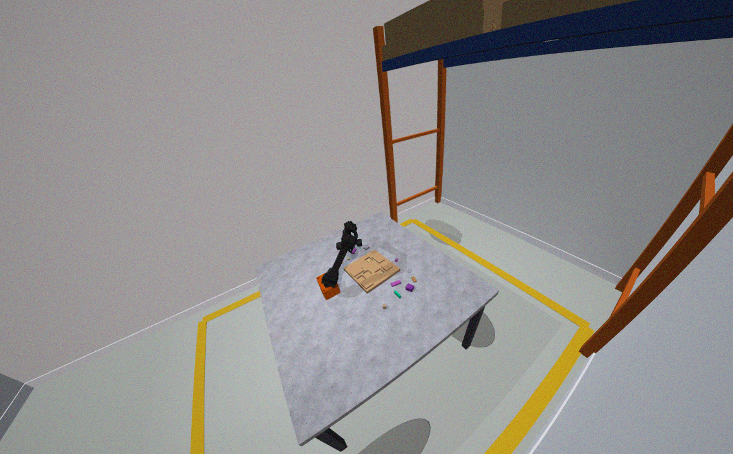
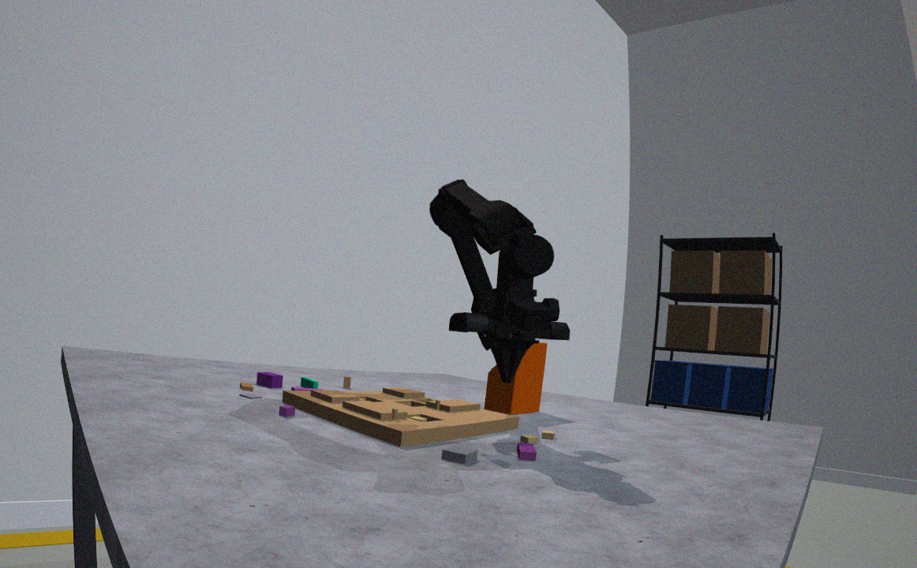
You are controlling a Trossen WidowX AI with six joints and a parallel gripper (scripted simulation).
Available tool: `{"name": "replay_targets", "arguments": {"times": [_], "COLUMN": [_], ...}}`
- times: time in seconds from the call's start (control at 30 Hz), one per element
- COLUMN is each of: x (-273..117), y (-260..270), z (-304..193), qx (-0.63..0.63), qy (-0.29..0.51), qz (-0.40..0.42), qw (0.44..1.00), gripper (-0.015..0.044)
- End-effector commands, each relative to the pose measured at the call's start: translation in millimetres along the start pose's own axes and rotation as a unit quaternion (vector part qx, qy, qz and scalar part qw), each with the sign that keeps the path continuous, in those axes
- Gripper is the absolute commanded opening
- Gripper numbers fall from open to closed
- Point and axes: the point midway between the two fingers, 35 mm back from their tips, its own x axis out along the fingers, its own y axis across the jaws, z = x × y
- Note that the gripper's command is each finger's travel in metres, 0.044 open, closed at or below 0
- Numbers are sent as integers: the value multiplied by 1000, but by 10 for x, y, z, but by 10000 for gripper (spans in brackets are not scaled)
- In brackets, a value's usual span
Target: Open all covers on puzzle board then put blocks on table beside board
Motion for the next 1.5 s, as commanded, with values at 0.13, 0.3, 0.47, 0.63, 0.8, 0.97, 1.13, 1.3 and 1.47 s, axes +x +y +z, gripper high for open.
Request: {"name": "replay_targets", "arguments": {"times": [0.13, 0.3, 0.47, 0.63, 0.8, 0.97, 1.13, 1.3, 1.47], "x": [-6, 11, 34, 56, 57, 131, 348, 552, 565], "y": [-460, -728, -991, -1215, -1224, -1229, -1237, -1241, -1245], "z": [-124, -233, -359, -463, -467, -466, -471, -477, -471], "qx": [-146, -232, -318, -391, -394, -394, -394, -394, -394], "qy": [3, 7, 13, 21, 21, 21, 21, 22, 22], "qz": [-3, -1, 0, 0, 0, 0, 0, 0, 0], "qw": [989, 973, 948, 920, 919, 919, 919, 919, 919], "gripper": [0, 0, 0, 0, 0, 0, 0, 0, 0]}}
